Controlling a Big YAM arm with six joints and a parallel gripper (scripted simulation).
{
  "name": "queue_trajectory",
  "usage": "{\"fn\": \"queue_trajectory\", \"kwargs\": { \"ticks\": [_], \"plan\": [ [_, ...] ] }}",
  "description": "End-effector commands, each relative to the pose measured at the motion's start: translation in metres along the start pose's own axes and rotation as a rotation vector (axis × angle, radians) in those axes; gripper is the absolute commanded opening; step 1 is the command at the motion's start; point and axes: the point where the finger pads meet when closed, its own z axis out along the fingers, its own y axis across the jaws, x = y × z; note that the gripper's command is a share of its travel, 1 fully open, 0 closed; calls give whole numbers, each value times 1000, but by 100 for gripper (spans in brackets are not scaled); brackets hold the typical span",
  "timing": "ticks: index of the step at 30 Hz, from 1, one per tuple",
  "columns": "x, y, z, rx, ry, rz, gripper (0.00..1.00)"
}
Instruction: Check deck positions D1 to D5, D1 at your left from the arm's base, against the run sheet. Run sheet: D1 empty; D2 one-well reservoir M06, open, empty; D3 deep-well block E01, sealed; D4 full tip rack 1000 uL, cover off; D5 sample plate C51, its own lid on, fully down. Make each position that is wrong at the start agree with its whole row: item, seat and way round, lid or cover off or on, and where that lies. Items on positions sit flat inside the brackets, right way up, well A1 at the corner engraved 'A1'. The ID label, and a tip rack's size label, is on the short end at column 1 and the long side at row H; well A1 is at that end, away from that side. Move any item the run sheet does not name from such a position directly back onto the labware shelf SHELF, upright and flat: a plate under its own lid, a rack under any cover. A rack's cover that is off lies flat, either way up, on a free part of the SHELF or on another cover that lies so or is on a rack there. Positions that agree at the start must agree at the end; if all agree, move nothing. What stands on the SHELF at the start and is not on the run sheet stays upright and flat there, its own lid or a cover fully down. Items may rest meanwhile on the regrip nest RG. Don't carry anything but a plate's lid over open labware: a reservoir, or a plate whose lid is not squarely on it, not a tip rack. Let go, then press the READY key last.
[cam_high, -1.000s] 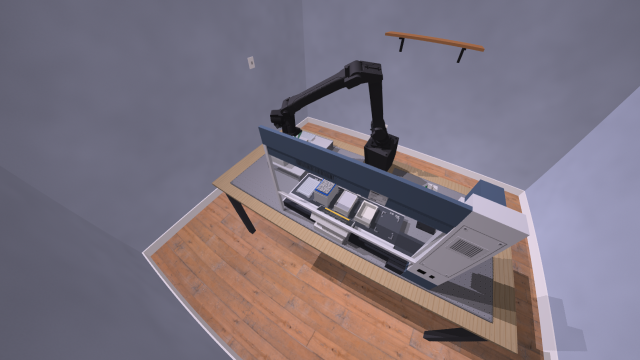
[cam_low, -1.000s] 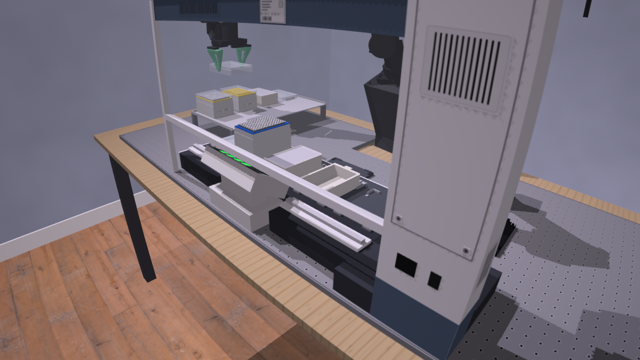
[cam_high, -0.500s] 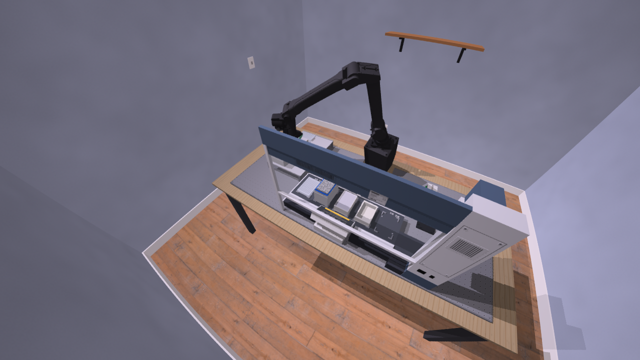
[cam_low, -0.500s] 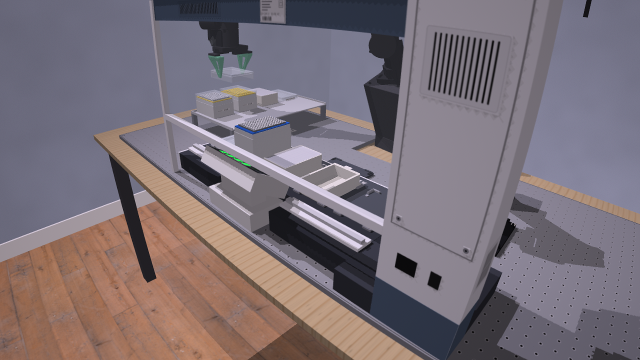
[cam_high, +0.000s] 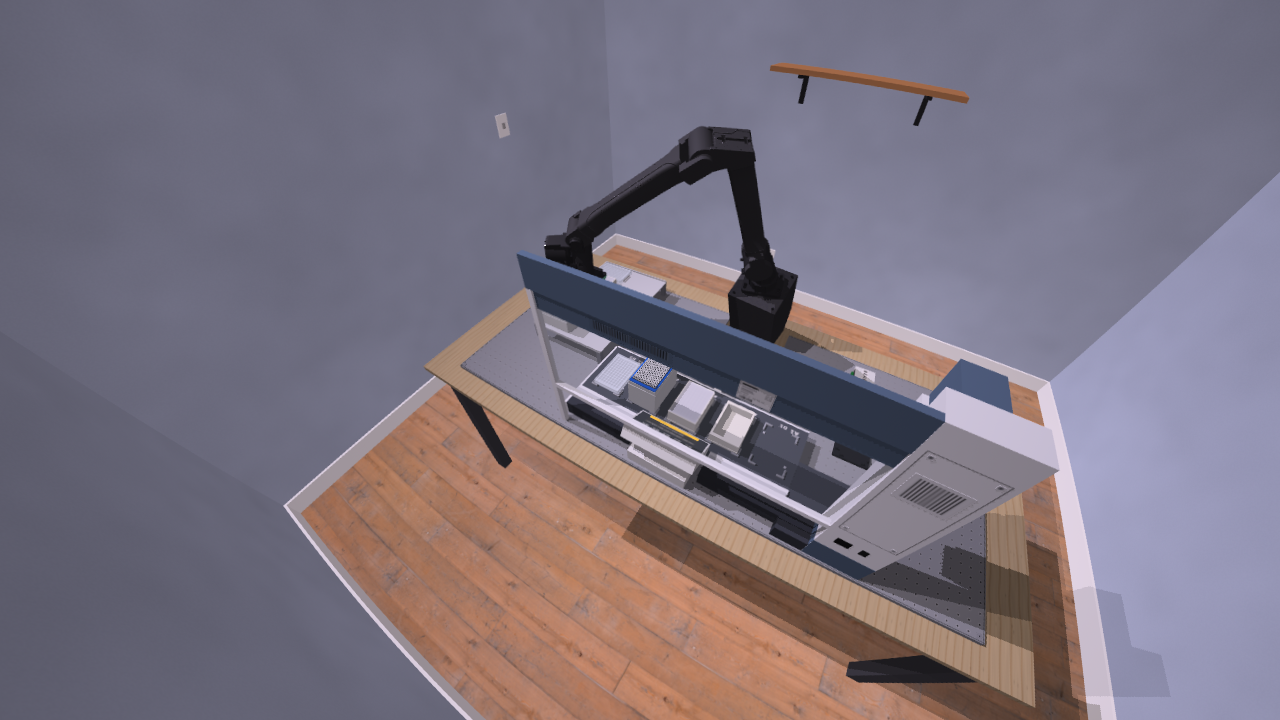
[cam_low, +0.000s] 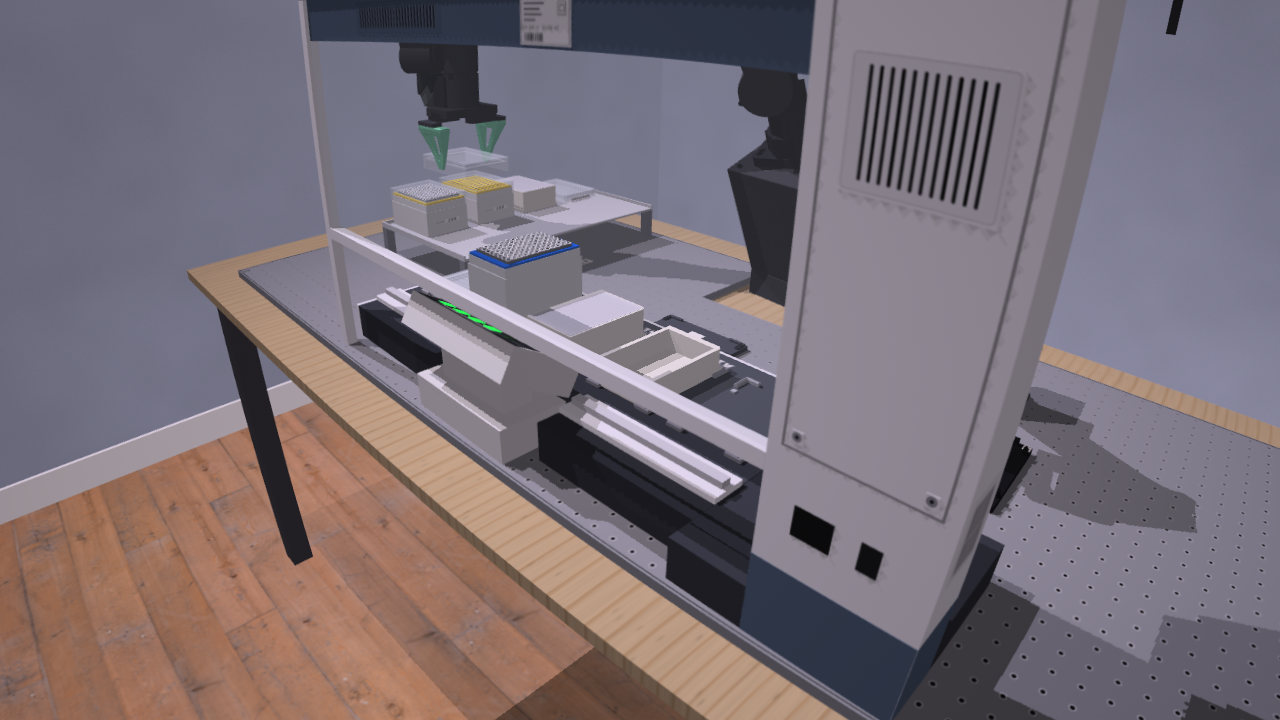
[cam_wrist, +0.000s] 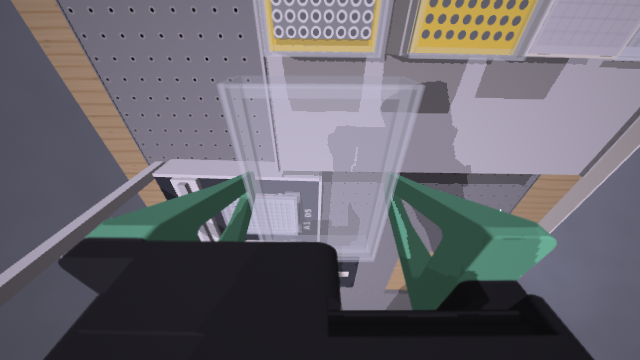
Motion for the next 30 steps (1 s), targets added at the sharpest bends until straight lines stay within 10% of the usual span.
{"fn": "queue_trajectory", "kwargs": {
  "ticks": [1, 30],
  "plan": [
    [2, 0, 14, 4, 6, 5, 0],
    [4, -1, 56, 4, 7, 4, 0]
  ]
}}
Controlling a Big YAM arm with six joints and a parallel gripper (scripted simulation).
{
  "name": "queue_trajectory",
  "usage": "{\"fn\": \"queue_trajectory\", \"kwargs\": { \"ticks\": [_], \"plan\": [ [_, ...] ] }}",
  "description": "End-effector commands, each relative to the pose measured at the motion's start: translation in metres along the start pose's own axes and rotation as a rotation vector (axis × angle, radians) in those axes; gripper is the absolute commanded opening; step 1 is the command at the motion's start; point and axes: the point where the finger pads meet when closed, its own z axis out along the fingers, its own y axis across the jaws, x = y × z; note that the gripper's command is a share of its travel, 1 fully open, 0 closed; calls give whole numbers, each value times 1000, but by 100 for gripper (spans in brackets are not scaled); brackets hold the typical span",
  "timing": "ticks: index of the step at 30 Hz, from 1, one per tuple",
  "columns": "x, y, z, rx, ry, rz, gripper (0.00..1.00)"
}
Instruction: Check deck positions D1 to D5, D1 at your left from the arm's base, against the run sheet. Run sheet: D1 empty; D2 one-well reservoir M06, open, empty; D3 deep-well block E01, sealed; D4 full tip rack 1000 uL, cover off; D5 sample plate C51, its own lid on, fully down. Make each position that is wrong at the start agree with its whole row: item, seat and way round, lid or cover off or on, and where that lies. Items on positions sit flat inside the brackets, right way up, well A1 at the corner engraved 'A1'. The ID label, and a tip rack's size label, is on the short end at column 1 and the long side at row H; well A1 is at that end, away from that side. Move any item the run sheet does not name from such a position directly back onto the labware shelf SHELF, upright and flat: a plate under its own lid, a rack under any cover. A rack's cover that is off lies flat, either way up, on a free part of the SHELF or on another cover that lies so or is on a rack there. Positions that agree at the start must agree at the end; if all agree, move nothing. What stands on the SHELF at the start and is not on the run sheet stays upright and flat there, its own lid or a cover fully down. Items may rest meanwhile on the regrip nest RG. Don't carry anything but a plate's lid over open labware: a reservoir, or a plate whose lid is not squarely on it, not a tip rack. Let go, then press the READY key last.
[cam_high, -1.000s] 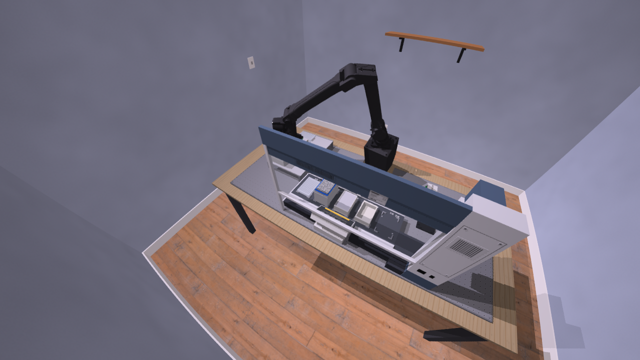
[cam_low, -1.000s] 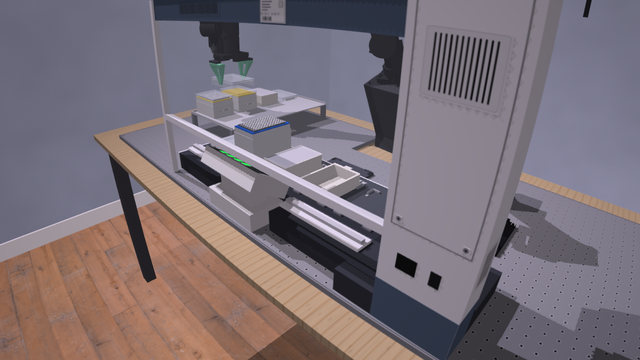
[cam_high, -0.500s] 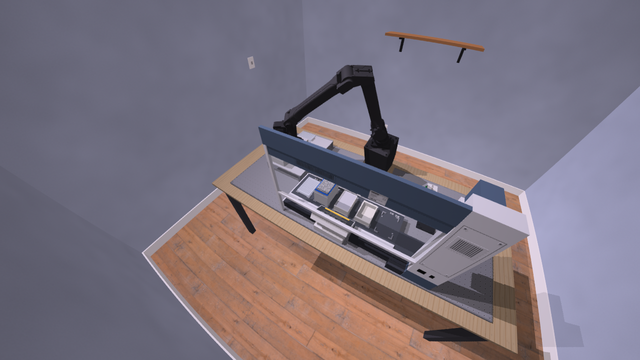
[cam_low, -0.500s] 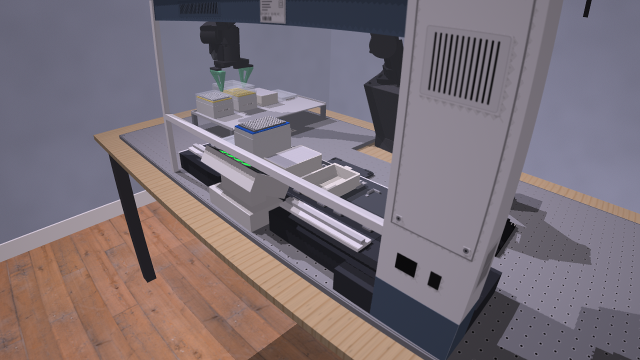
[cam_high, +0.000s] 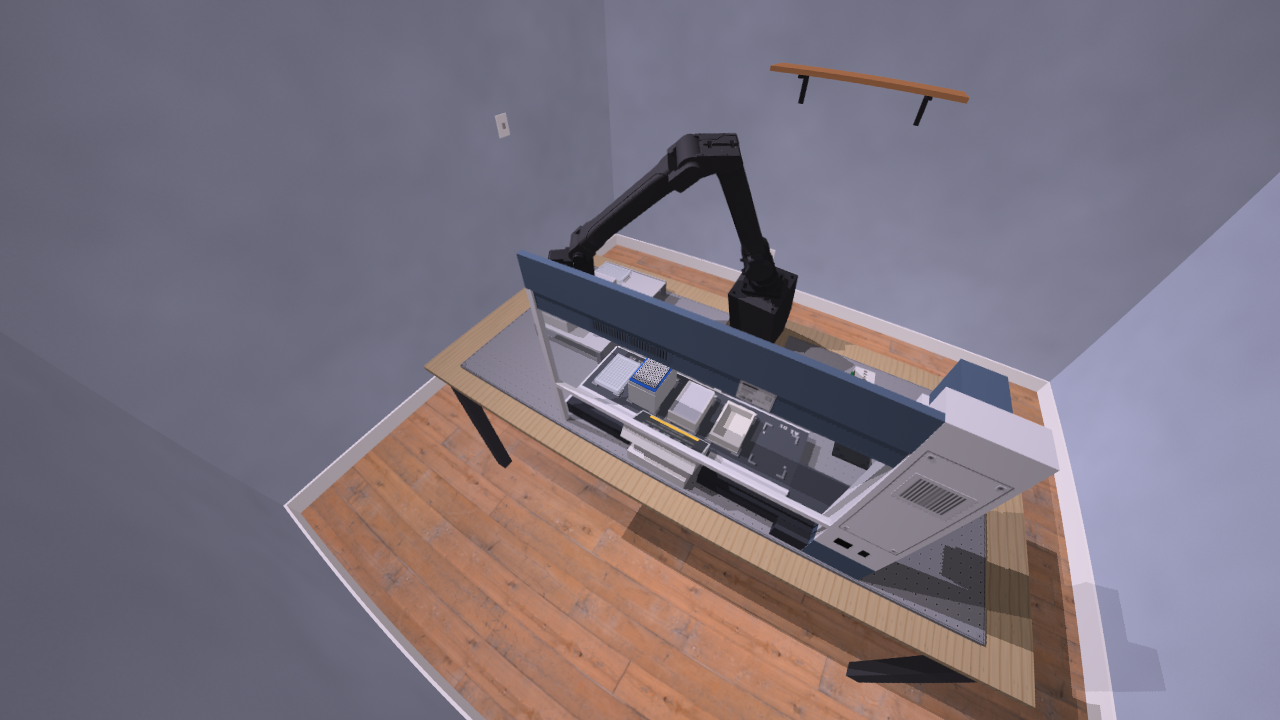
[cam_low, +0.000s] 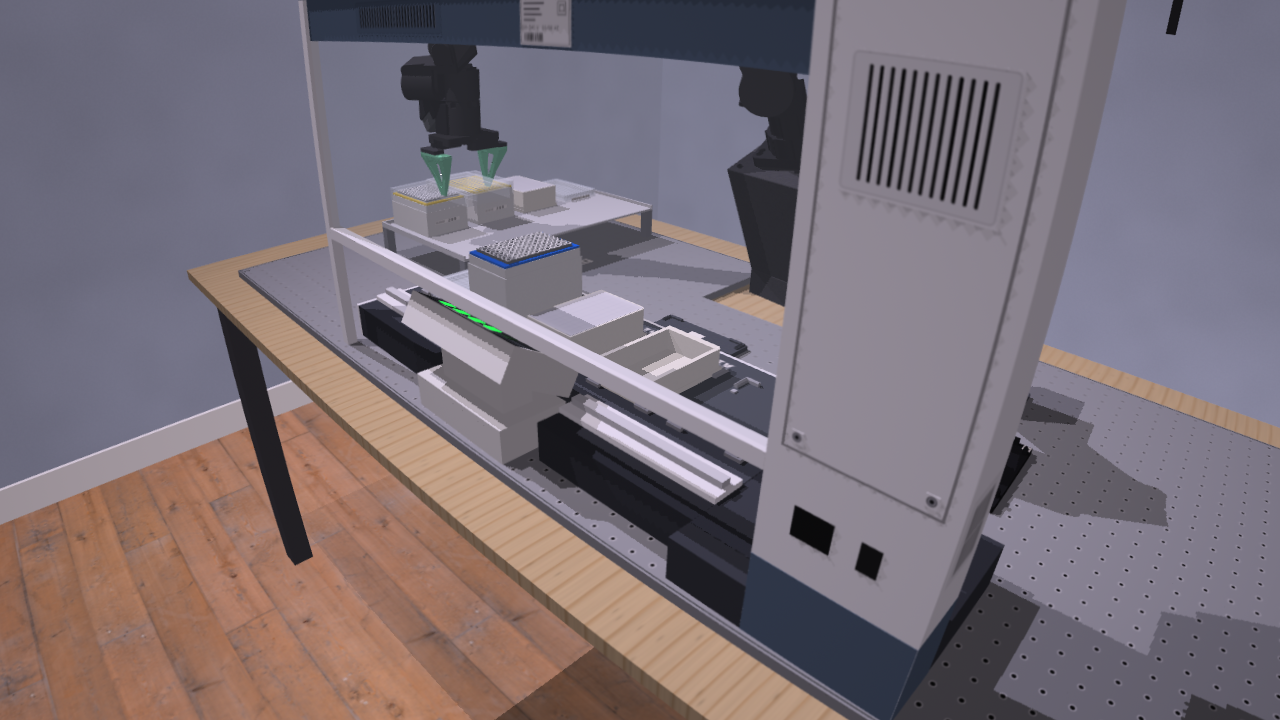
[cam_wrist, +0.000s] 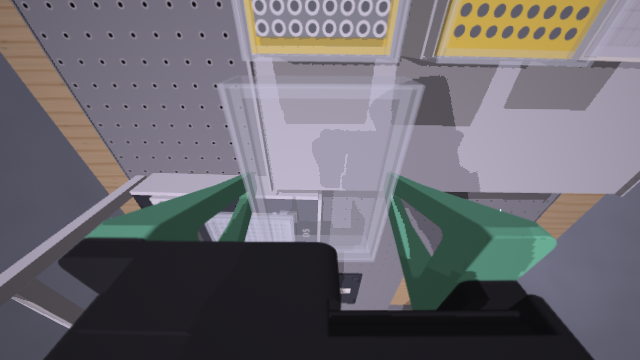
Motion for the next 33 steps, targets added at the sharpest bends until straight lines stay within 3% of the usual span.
{"fn": "queue_trajectory", "kwargs": {
  "ticks": [1, 33],
  "plan": [
    [3, -1, 13, 5, 8, 0, 0],
    [6, -1, 62, 5, 10, 3, 0]
  ]
}}
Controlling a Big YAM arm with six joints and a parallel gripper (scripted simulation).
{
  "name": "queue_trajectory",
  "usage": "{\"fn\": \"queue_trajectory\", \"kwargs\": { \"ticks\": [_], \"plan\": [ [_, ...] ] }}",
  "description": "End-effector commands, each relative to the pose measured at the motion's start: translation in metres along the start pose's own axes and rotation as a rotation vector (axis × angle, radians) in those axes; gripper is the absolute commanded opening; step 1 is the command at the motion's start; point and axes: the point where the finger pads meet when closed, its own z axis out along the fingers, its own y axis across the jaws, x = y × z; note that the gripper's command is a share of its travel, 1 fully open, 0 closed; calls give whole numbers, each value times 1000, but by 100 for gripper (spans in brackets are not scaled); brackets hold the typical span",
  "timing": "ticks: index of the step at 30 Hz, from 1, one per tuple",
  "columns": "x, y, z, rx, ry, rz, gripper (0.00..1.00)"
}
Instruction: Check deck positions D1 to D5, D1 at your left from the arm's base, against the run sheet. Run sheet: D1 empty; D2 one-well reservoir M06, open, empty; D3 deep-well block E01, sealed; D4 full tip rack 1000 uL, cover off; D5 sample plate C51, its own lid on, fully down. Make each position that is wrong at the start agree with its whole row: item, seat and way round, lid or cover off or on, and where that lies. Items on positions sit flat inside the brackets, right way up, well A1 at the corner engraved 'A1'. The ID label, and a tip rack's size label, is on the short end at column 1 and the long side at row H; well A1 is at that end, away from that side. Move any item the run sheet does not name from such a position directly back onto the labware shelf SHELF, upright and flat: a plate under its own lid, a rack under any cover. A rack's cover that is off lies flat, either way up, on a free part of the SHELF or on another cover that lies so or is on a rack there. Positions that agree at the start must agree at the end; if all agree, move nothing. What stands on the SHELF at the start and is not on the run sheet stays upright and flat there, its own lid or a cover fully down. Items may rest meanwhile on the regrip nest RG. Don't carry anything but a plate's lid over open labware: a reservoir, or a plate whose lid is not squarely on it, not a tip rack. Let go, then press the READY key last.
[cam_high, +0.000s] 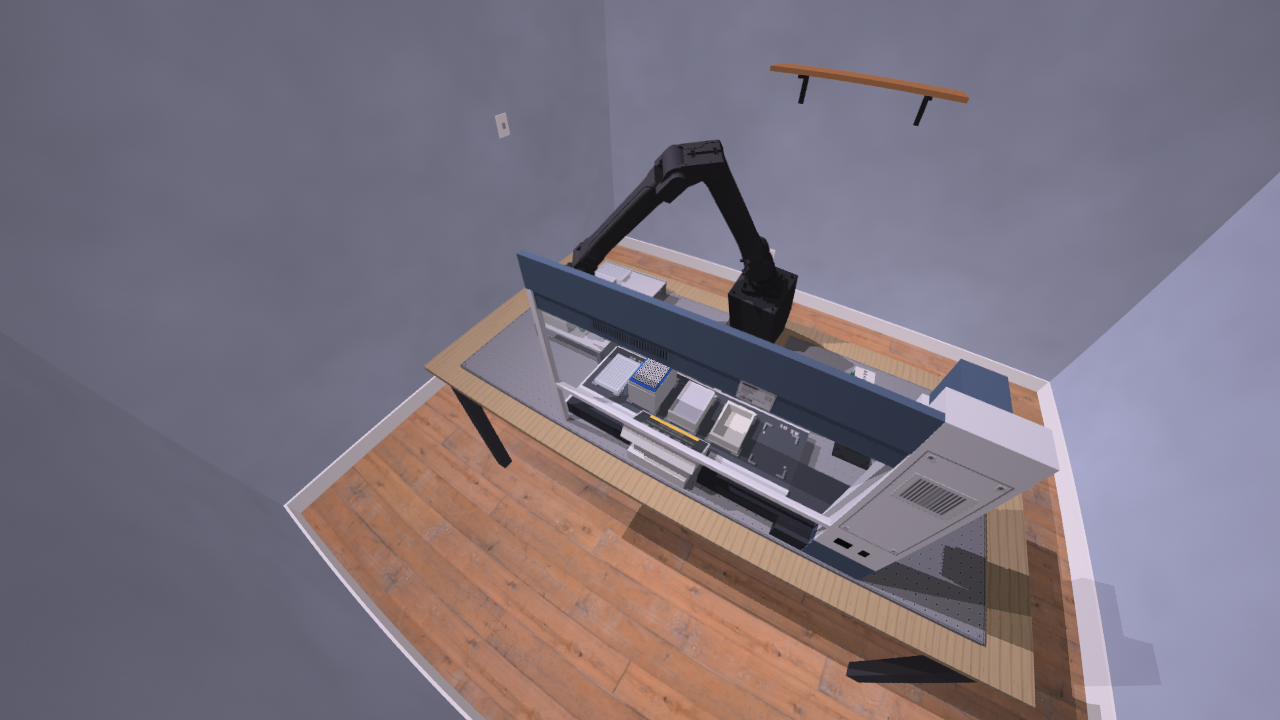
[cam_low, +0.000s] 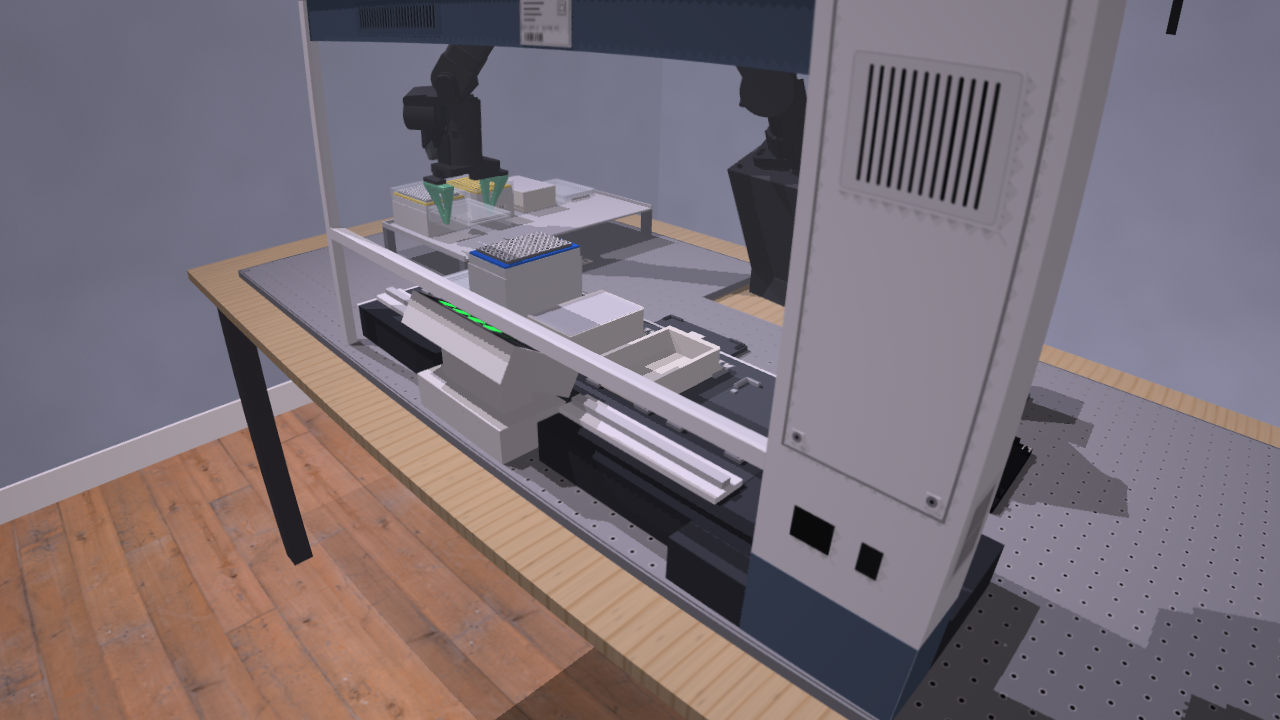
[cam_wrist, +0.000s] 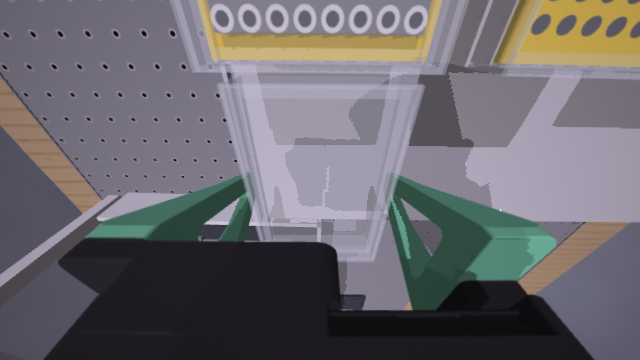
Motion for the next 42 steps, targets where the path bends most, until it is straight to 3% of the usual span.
{"fn": "queue_trajectory", "kwargs": {
  "ticks": [1, 10, 18, 42],
  "plan": [
    [5, 0, 12, 5, 9, 2, 0],
    [5, 0, 27, 6, 9, 3, 0],
    [1, -7, 25, 10, 11, 15, 0],
    [-12, 10, 18, -3, -8, 0, 0]
  ]
}}
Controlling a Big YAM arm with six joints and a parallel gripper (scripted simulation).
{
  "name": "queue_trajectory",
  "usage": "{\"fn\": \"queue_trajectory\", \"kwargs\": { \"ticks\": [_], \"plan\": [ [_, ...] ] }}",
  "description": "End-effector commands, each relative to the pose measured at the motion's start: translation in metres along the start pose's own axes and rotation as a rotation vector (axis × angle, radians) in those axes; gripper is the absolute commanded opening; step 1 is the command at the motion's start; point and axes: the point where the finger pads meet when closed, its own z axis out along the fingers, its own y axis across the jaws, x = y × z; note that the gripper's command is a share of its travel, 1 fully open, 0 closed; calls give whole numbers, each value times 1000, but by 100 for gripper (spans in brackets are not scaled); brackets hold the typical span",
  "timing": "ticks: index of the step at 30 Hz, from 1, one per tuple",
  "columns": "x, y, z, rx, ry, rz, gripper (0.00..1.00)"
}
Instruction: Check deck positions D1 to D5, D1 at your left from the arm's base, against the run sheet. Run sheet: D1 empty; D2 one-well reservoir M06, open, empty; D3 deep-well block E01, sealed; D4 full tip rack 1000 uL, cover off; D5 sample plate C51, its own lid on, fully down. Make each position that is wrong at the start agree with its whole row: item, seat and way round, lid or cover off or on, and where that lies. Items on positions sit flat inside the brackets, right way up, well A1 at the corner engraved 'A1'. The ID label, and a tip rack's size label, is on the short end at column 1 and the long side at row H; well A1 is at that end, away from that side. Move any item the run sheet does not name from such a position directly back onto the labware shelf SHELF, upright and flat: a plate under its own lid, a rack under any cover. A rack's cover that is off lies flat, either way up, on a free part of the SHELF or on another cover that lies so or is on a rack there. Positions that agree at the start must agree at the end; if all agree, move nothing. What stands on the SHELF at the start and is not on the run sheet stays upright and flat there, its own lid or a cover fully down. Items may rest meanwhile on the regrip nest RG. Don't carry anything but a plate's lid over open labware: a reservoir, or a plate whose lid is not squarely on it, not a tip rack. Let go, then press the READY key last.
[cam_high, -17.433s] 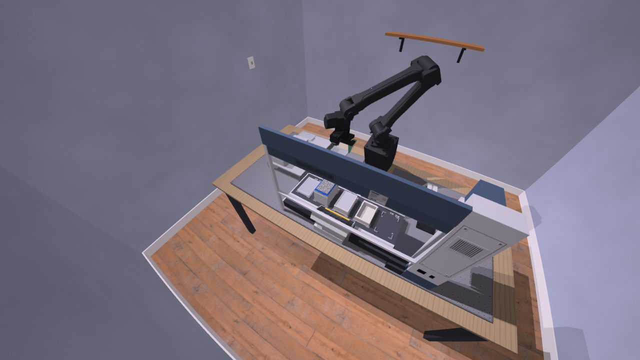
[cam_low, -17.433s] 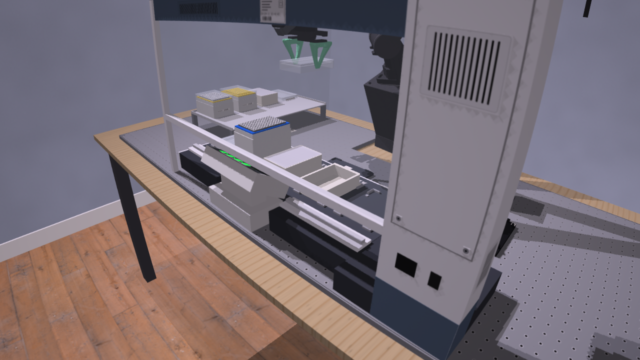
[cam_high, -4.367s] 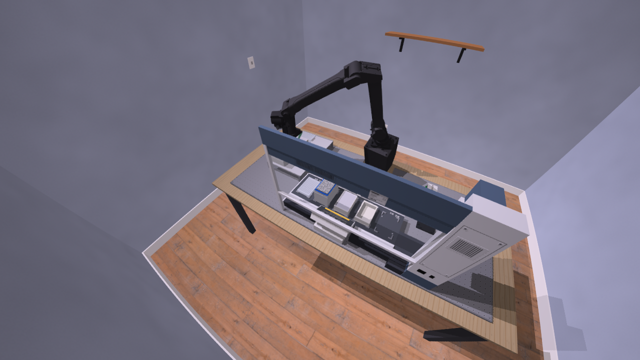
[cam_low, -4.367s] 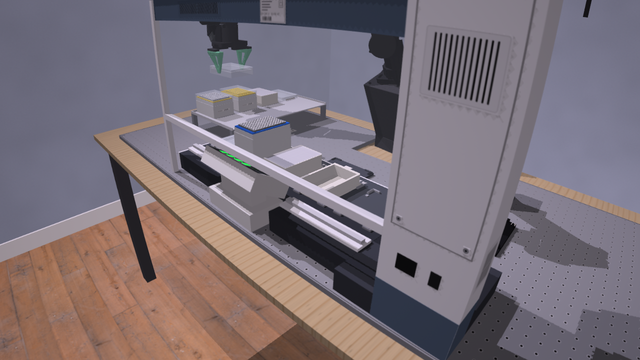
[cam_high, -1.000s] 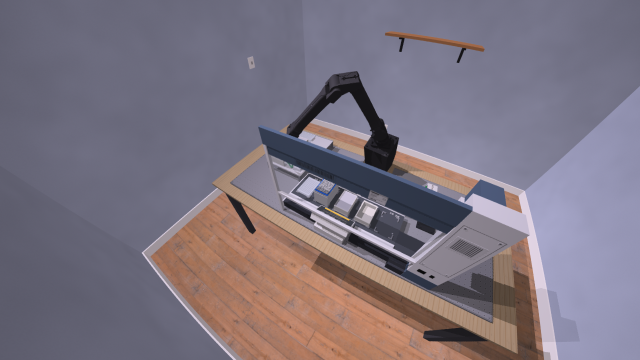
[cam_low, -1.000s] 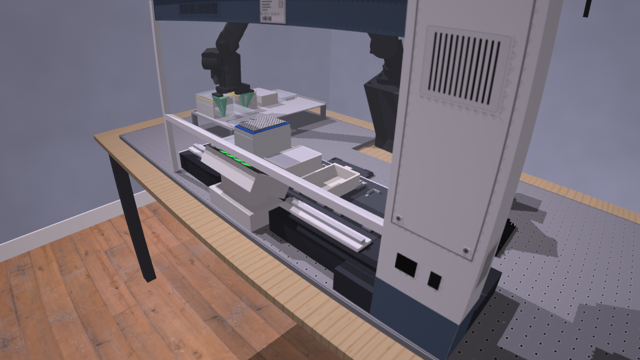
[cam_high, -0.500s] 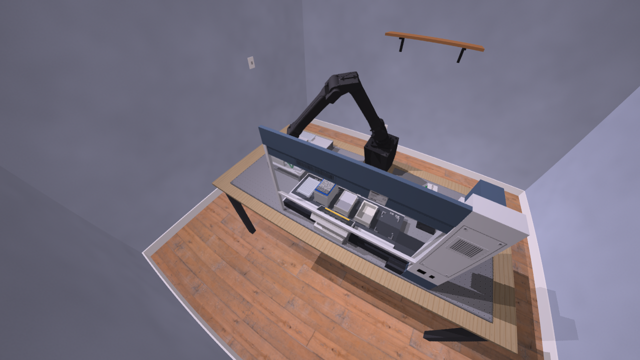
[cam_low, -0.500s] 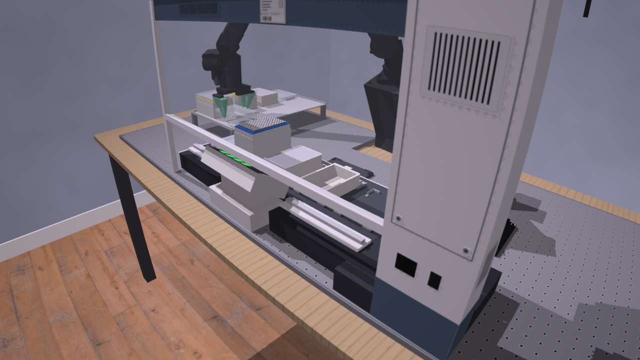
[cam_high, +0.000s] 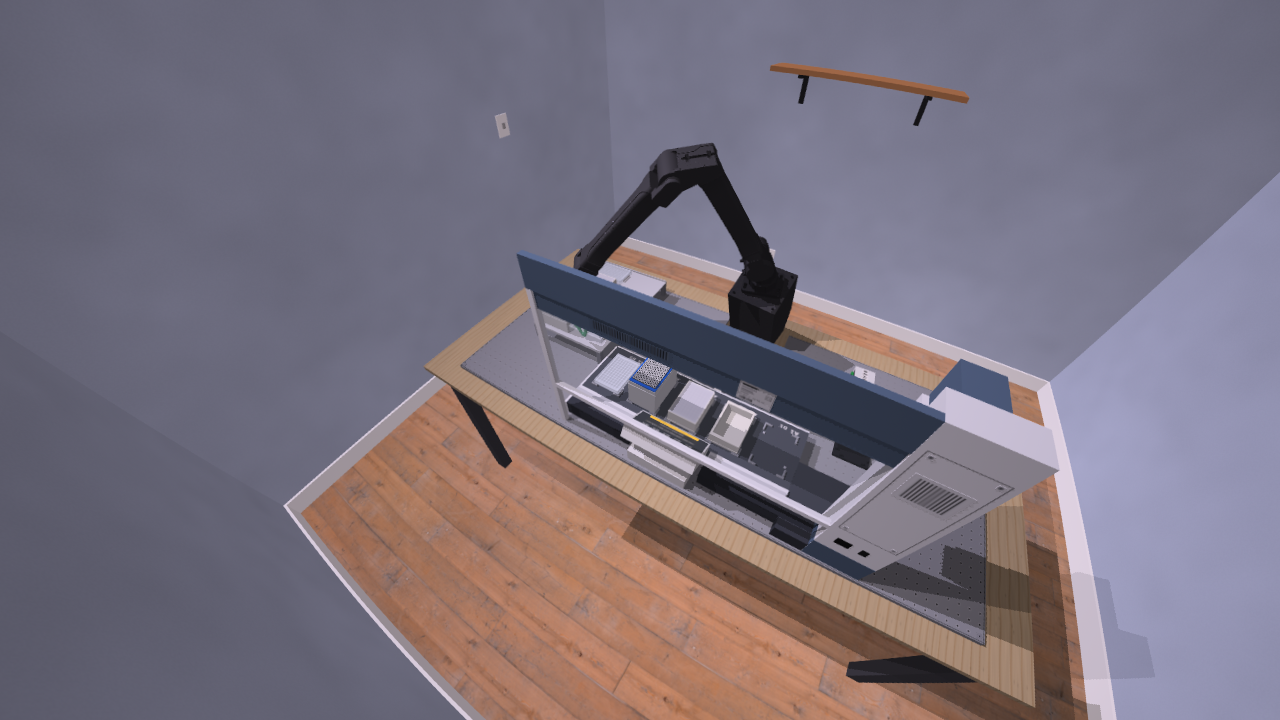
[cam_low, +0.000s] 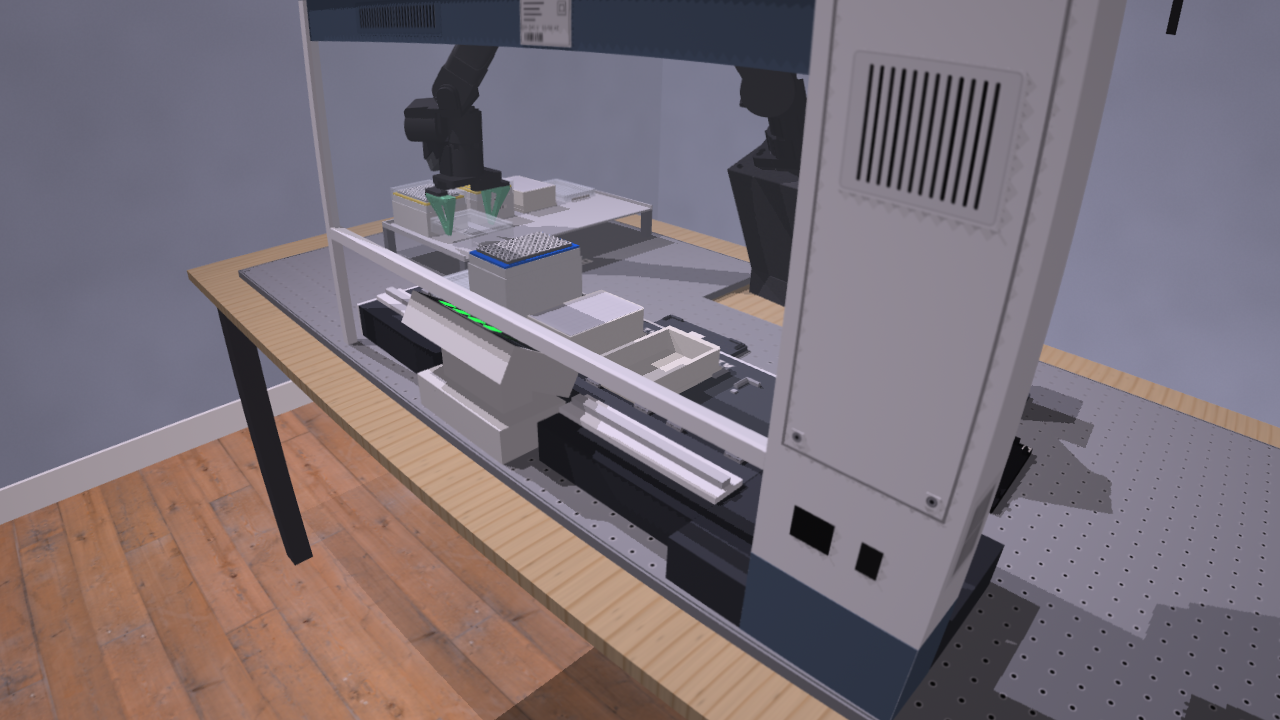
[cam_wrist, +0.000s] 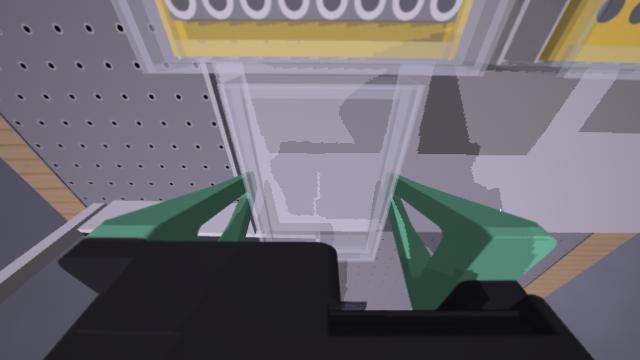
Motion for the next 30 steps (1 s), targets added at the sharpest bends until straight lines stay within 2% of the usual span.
{"fn": "queue_trajectory", "kwargs": {
  "ticks": [1, 30],
  "plan": [
    [-14, 12, -1, -7, -15, -1, 0],
    [-16, 15, -1, -9, -16, -4, 0]
  ]
}}
